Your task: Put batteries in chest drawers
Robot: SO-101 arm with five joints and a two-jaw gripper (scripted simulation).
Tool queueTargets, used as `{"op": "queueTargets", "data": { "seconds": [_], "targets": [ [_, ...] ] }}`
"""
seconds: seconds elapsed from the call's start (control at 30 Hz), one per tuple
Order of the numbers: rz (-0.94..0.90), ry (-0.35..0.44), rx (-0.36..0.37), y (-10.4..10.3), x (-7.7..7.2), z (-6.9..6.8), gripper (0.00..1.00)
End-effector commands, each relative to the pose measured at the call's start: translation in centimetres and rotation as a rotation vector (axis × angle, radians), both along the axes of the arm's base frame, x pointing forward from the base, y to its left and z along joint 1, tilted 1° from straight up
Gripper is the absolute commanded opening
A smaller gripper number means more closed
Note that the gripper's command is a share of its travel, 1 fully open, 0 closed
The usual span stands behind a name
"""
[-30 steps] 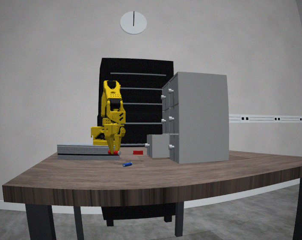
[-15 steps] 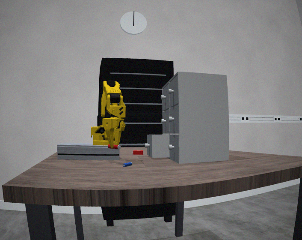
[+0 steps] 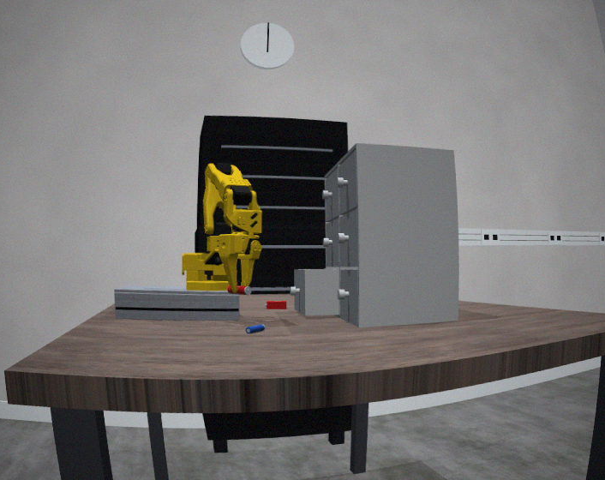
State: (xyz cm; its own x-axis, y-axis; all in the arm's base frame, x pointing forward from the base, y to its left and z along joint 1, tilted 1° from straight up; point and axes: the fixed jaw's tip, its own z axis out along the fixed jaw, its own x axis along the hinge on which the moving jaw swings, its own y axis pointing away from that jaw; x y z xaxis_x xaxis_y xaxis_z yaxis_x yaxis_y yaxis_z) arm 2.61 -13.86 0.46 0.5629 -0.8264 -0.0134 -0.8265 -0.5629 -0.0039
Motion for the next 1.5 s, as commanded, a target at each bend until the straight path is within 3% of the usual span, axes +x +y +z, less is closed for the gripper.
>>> {"op": "queueTargets", "data": {
  "seconds": [0.0, 0.33, 0.57, 1.07, 1.47],
  "targets": [
    [-0.021, -0.002, -0.005, 0.6, 0.4, 0.1, 0.0],
    [-0.135, -0.047, -0.099, 0.8, 2.2, 1.3, 0.0],
    [-0.165, -0.055, -0.104, 1.2, 2.5, 1.3, 0.0],
    [0.226, -0.135, -0.16, 3.9, 7.2, 2.8, 0.0],
    [0.442, -0.194, -0.183, 6.2, 9.3, 3.6, 0.0]
  ]
}}
